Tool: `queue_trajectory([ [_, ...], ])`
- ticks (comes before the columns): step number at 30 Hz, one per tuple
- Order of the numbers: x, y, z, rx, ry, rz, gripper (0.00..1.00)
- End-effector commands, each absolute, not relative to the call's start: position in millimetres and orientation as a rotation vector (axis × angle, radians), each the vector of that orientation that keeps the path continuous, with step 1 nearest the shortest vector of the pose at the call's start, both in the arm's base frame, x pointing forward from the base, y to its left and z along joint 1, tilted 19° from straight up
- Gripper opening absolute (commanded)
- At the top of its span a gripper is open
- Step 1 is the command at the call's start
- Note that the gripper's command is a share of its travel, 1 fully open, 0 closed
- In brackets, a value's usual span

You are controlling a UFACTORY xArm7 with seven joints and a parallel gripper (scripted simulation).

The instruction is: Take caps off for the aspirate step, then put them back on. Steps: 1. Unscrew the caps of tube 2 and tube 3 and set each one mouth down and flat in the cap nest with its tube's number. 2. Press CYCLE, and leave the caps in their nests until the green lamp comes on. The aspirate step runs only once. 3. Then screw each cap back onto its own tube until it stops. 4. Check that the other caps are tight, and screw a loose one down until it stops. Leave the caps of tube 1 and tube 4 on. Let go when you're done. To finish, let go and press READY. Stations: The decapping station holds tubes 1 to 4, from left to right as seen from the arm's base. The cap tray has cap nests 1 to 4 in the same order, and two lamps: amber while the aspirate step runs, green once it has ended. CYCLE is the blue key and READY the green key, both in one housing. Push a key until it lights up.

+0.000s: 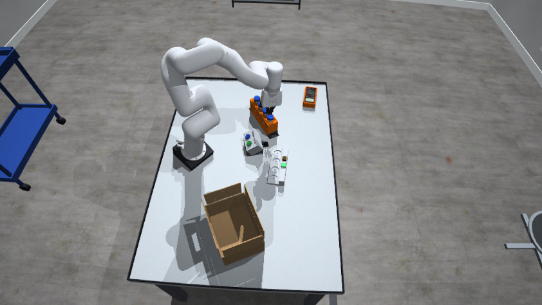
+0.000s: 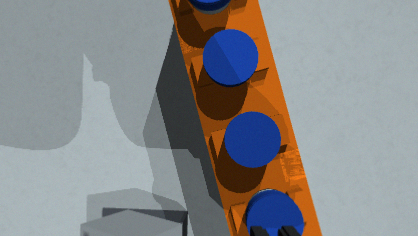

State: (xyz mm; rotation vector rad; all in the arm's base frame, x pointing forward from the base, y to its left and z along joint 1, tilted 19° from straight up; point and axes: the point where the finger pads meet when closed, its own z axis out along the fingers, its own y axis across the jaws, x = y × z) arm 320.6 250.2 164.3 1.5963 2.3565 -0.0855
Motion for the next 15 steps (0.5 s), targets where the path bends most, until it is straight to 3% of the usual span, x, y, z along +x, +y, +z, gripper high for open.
queue_trajectory([
  [1, 309.9, 228.6, 166.3, 1.723, 2.392, -0.327, 0.00],
  [15, 282.3, 164.0, 147.6, 1.723, 2.391, -0.327, 0.00],
])
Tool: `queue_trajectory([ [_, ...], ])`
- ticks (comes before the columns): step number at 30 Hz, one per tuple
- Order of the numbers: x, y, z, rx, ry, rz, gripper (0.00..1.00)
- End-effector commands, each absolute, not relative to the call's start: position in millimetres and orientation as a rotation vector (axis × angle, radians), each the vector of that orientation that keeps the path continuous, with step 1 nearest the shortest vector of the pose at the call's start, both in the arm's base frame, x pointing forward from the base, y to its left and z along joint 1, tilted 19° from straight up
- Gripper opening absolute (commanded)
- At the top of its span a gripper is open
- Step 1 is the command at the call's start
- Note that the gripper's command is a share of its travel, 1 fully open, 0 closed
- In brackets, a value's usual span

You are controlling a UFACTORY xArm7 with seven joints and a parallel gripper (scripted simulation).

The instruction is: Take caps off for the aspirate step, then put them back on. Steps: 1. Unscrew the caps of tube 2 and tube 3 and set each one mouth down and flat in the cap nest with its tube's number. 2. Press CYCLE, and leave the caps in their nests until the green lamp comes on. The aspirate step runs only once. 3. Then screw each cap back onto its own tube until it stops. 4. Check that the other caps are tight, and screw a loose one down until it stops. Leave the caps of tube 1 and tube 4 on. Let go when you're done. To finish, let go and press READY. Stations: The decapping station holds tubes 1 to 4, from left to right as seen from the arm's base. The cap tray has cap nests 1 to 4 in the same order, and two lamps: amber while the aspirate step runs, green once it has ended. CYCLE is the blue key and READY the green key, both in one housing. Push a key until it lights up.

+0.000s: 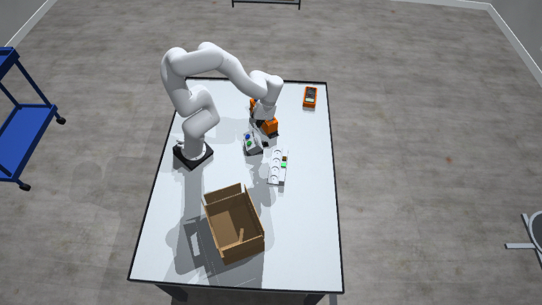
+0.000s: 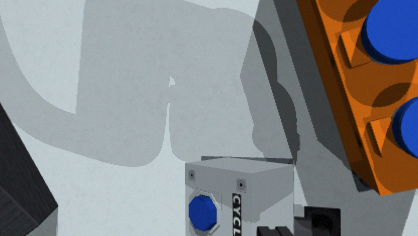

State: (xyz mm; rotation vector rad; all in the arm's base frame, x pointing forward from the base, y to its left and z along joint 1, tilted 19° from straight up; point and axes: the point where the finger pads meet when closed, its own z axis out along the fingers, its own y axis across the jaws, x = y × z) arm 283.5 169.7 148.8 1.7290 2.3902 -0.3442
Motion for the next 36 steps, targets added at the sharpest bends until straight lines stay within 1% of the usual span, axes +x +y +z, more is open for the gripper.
queue_trajectory([
  [1, 279.4, 156.8, 144.4, 1.723, 2.391, -0.327, 0.00],
  [9, 257.0, 99.5, 118.6, 1.723, 2.391, -0.328, 0.00],
  [18, 256.4, 97.9, 117.8, 1.723, 2.391, -0.328, 0.00],
  [24, 261.2, 94.6, 100.8, 1.723, 2.391, -0.328, 0.00],
  [36, 261.3, 94.6, 100.8, 1.723, 2.391, -0.328, 0.00],
])
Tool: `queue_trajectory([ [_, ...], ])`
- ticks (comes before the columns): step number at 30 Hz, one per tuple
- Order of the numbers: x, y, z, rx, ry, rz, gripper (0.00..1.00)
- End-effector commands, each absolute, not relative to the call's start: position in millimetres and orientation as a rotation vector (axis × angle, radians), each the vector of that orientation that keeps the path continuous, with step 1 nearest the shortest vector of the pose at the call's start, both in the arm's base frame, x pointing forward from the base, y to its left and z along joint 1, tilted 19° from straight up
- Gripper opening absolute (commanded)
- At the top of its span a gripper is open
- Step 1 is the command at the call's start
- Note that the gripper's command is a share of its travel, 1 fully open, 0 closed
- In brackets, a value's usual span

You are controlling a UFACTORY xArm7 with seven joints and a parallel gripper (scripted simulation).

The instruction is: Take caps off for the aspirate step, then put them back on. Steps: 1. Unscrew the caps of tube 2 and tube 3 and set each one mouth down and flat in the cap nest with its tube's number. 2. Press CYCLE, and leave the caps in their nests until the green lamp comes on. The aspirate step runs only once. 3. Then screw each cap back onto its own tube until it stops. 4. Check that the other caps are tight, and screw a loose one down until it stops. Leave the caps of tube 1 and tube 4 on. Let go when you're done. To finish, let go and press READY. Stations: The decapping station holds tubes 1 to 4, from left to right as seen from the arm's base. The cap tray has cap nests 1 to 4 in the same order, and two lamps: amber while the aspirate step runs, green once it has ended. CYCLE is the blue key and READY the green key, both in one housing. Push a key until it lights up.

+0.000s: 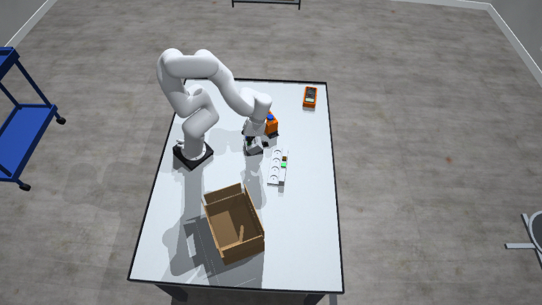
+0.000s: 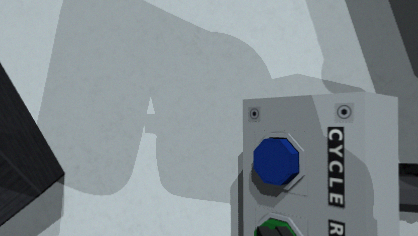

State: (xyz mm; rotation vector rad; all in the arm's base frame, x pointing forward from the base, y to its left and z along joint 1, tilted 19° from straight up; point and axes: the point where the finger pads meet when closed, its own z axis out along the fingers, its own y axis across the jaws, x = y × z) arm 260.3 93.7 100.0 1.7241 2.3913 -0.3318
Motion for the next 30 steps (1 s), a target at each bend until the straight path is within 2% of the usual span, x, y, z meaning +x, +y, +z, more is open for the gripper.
queue_trajectory([
  [1, 261.3, 94.6, 100.8, 1.723, 2.391, -0.328, 0.00],
  [30, 263.6, 92.9, 92.5, 1.723, 2.391, -0.328, 0.00],
])
